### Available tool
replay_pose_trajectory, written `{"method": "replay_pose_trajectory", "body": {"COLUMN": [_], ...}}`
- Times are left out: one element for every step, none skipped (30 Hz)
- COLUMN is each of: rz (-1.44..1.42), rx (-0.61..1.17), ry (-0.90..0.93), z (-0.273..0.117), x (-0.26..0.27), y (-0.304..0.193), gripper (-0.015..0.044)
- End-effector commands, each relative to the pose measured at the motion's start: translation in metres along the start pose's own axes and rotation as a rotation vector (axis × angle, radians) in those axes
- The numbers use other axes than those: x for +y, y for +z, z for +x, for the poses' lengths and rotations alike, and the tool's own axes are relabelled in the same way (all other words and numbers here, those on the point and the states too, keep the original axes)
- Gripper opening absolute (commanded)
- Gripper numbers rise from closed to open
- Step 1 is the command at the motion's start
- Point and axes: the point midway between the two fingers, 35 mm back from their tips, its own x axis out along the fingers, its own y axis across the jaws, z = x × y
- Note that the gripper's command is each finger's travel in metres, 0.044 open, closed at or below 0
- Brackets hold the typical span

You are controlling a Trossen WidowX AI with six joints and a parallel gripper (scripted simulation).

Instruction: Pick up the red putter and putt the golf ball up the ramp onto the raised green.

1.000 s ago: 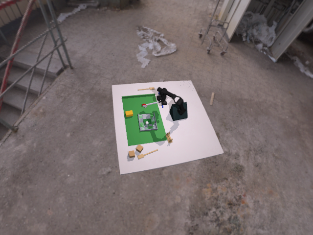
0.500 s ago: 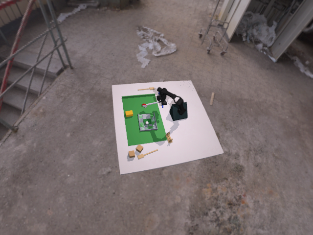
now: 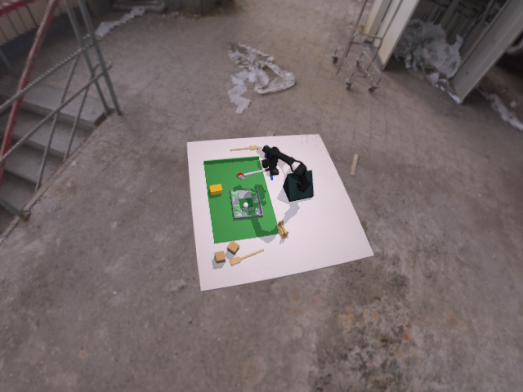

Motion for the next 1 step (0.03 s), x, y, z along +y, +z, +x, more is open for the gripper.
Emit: {"method": "replay_pose_trajectory", "body": {"rz": [0.001], "rx": [-0.003], "ry": [-0.001], "z": [-0.0001], "x": [-0.0003], "y": [0.0004], "gripper": [0.0]}}
